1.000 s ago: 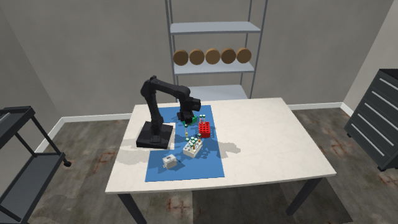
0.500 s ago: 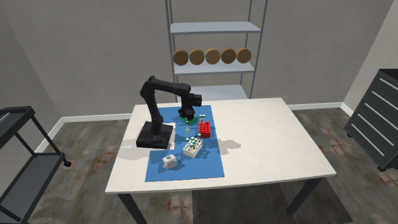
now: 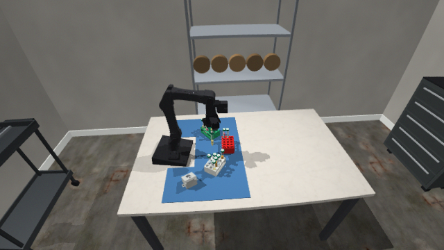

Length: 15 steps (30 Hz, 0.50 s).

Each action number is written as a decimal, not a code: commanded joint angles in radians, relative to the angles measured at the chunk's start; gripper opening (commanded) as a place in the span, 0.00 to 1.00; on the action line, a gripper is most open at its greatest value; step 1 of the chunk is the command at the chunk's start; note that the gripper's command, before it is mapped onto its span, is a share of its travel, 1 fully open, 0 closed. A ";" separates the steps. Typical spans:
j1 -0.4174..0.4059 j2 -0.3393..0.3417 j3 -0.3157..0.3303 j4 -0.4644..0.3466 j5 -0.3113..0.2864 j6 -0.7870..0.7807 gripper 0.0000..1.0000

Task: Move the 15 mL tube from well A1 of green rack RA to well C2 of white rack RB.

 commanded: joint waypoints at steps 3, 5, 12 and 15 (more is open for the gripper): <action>0.065 0.017 0.034 0.002 0.019 0.088 0.00; 0.091 0.029 0.045 0.003 0.023 0.114 0.00; 0.165 0.068 0.082 0.003 0.035 0.187 0.00; 0.185 0.081 0.094 0.002 0.038 0.140 0.00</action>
